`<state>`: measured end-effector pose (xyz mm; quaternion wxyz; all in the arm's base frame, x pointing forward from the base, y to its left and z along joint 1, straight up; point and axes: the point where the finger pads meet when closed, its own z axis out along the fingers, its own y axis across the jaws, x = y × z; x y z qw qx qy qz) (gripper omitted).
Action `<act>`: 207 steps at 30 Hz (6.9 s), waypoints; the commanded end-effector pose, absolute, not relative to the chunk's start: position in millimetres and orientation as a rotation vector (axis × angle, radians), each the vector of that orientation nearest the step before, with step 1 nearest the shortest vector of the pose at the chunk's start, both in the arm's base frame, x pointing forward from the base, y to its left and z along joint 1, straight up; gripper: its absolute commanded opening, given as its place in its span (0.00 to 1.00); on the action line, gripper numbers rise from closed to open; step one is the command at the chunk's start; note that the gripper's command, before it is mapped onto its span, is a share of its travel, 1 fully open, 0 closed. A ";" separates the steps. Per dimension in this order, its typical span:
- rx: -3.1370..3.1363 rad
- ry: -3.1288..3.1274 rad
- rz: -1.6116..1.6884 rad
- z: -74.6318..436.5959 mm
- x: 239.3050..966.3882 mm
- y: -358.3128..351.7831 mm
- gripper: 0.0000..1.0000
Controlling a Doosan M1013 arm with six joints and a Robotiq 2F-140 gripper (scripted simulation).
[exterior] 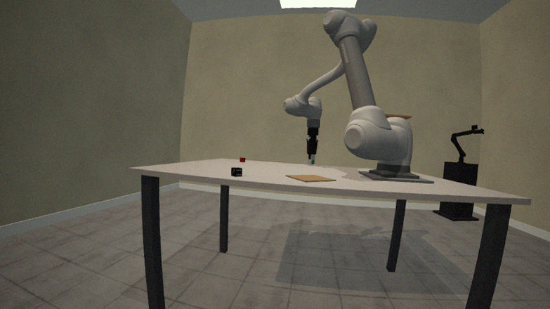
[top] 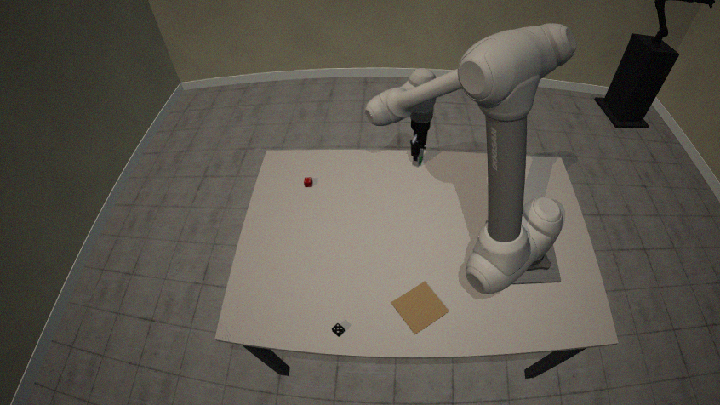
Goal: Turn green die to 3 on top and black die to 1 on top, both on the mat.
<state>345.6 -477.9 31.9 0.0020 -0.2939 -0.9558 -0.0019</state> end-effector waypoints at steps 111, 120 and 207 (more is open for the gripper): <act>-1.764 -2.594 -0.005 124.9 462.3 183.1 0.24; -1.764 -2.594 -0.004 95.8 462.7 183.0 0.24; -1.764 -2.594 -0.004 28.1 463.6 183.0 0.24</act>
